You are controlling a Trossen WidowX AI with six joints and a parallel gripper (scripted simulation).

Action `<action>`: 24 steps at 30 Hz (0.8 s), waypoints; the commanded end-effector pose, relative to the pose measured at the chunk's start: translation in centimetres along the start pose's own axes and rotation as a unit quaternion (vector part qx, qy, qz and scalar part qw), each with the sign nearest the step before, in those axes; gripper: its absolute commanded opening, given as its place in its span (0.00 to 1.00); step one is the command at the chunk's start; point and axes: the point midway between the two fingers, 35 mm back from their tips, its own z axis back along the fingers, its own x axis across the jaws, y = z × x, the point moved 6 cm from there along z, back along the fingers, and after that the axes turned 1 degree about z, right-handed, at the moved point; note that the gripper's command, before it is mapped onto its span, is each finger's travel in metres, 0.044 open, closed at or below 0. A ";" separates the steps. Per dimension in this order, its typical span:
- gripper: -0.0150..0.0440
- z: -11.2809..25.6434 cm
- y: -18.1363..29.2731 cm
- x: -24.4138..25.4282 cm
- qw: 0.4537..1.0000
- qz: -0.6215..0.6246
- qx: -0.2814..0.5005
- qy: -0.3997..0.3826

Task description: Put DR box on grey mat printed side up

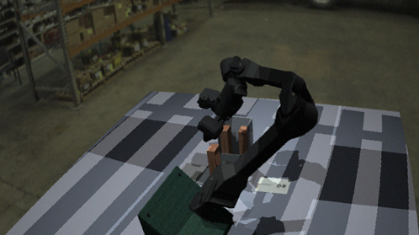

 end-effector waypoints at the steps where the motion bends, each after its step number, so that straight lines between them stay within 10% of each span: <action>1: 1.00 0.0 0.1 0.0 1.000 0.002 -0.012 -0.002; 24: 1.00 -1.1 4.2 -0.9 0.970 -0.044 -0.230 -0.063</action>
